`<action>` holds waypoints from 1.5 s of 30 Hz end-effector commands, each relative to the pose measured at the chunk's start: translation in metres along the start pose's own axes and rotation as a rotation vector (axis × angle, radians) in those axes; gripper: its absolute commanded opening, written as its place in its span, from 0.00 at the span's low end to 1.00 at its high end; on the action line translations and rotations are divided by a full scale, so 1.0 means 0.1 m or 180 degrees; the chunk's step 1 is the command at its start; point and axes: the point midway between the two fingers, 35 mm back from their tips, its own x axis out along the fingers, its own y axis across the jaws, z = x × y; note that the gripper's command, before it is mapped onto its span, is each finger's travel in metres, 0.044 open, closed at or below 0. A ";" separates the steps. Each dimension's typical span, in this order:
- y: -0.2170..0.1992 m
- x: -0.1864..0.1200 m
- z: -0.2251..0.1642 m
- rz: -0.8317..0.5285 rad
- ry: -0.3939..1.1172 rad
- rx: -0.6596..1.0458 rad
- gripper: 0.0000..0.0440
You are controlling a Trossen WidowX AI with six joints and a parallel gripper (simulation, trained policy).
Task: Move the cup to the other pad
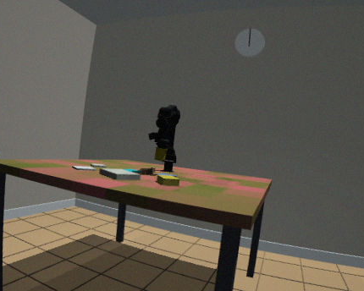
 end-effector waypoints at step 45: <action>-0.44 0.38 1.30 0.0316 -0.0409 0.1157 0.00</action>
